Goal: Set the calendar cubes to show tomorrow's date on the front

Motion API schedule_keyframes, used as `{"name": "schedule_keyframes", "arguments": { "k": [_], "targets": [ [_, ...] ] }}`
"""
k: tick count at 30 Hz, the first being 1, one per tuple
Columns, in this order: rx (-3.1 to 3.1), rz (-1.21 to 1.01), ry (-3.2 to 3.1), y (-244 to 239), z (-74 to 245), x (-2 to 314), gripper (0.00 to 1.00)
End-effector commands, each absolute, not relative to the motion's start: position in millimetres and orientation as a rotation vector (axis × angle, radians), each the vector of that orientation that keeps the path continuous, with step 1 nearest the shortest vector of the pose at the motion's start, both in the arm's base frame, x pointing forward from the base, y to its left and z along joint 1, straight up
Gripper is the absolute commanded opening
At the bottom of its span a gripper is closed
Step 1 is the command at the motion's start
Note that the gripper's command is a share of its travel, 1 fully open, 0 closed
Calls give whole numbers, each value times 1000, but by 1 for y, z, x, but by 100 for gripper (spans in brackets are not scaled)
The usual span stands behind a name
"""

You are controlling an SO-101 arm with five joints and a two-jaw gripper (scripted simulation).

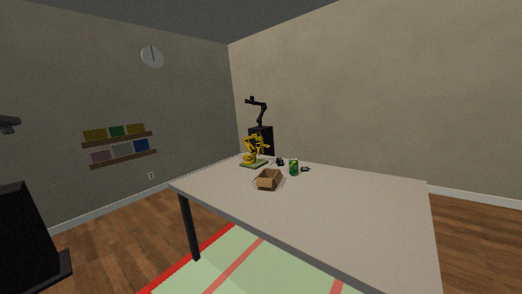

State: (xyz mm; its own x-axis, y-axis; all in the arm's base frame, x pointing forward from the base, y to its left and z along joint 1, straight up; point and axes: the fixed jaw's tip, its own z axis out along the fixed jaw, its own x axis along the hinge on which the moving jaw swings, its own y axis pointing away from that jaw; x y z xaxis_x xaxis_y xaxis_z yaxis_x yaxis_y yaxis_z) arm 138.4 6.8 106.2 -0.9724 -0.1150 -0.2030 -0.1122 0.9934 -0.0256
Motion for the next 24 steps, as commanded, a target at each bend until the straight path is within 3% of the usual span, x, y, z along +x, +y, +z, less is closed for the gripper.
{"name": "schedule_keyframes", "arguments": {
  "k": [1, 24],
  "targets": [
    [-90, -16, 2931, 5, 105, 135, 36],
    [-50, -14, 2930, 4, 105, 134, 36]
  ]
}}
